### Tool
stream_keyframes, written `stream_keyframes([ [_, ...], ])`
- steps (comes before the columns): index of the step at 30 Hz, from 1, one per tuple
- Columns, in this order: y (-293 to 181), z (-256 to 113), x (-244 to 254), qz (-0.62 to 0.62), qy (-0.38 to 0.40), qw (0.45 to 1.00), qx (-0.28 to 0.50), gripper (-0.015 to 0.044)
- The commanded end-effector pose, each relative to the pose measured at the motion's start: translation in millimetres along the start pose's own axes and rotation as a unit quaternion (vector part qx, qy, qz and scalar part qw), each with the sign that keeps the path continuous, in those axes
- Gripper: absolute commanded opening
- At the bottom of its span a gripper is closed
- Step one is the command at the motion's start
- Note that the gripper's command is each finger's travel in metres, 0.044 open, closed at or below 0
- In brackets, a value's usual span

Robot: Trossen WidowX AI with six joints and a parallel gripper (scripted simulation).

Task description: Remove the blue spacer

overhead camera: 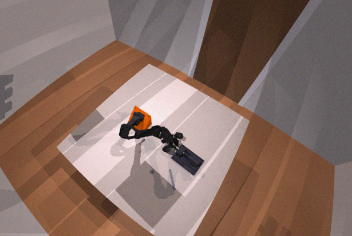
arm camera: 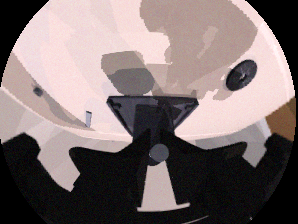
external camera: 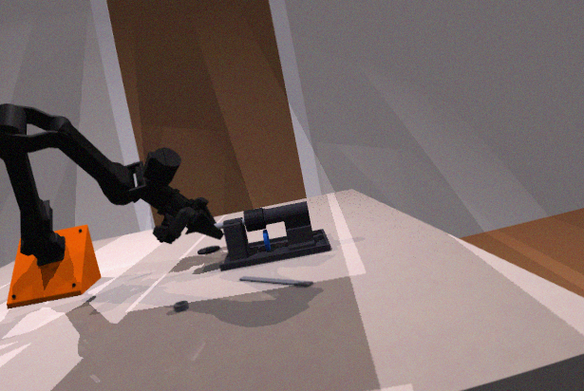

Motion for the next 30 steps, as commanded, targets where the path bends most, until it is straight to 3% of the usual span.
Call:
stream_keyframes([
  [1,-2.7,1.0,0.5,0.000,0.000,1.000,0.002,0.0000],
  [30,-4.9,2.6,0.6,0.000,0.001,1.000,0.002,0.0000],
])
Point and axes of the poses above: the point midway between the two fingers, 35 mm back from their tips, its own z axis out along the fingers, its own x axis across the jaws, y = z × x, the point moved 6 cm from there along -z, back along the fingers, and after that the axes turned 1 degree about z, right-handed, at the moved point
